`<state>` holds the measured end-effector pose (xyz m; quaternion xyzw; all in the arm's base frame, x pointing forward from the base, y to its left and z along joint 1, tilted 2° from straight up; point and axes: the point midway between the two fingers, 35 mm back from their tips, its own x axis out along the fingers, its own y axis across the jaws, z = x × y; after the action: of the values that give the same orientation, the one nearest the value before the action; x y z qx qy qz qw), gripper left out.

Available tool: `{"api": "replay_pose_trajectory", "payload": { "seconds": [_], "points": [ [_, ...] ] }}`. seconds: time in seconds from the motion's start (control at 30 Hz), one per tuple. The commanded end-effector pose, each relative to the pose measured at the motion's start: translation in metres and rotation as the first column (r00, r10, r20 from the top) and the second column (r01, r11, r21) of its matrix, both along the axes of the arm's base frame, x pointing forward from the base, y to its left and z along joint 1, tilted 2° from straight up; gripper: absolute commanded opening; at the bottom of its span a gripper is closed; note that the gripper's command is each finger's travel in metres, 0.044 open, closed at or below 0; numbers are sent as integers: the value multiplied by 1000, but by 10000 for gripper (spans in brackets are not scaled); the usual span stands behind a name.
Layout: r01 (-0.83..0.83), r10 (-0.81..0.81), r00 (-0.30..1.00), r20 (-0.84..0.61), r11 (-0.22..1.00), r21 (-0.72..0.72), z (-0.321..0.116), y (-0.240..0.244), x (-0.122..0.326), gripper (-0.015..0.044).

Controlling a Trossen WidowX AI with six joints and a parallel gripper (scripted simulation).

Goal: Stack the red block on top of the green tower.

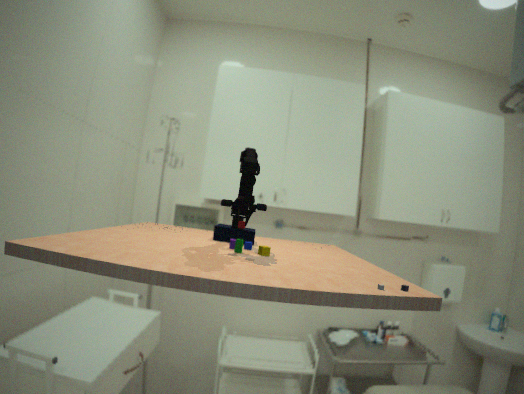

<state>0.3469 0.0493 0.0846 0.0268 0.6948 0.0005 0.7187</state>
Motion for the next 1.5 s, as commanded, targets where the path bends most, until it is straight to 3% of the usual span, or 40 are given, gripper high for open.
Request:
{"api": "replay_pose_trajectory", "payload": {
  "seconds": [0.0,0.47,1.47],
  "points": [
    [2,-2,1000,-5,1000,0,-18,2,-2,0],
    [2,-2,1000,-5,1000,0,-50,2,-1,0],
    [2,-2,1000,-5,1000,0,-50,2,-1,0]
  ]
}}
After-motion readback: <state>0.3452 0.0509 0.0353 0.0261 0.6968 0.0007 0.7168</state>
